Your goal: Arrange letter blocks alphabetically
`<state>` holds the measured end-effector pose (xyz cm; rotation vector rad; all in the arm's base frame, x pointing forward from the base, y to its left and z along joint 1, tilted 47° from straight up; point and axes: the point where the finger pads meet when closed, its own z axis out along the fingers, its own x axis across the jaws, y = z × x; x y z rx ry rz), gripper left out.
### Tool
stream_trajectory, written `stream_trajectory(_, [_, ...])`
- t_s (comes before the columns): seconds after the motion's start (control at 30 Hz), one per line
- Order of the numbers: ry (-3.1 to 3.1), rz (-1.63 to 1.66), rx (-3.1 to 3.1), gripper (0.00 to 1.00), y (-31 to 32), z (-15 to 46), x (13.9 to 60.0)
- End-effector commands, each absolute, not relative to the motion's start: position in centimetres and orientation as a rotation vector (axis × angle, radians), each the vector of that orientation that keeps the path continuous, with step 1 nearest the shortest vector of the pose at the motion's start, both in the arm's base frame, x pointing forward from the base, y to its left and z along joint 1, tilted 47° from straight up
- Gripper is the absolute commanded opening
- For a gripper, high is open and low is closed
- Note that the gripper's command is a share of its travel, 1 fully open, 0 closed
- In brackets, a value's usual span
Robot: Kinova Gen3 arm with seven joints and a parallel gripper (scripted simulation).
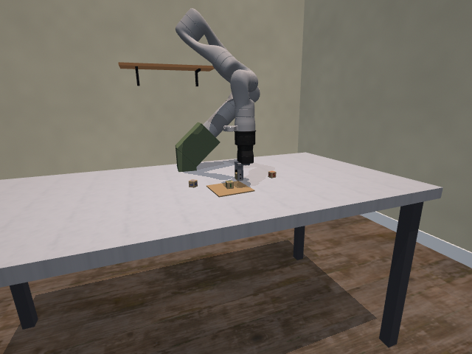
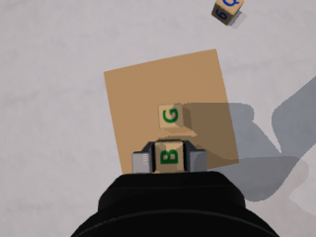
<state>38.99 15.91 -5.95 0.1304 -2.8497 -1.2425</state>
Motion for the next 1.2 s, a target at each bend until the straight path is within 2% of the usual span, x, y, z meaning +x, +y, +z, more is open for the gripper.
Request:
stream_trajectory(0.0, [-2.839, -1.245, 0.143, 0.49, 17.0, -6.6, 38.6])
stream_trajectory(1.17, [-2.839, -1.245, 0.143, 0.49, 18.0, -7.5, 38.5])
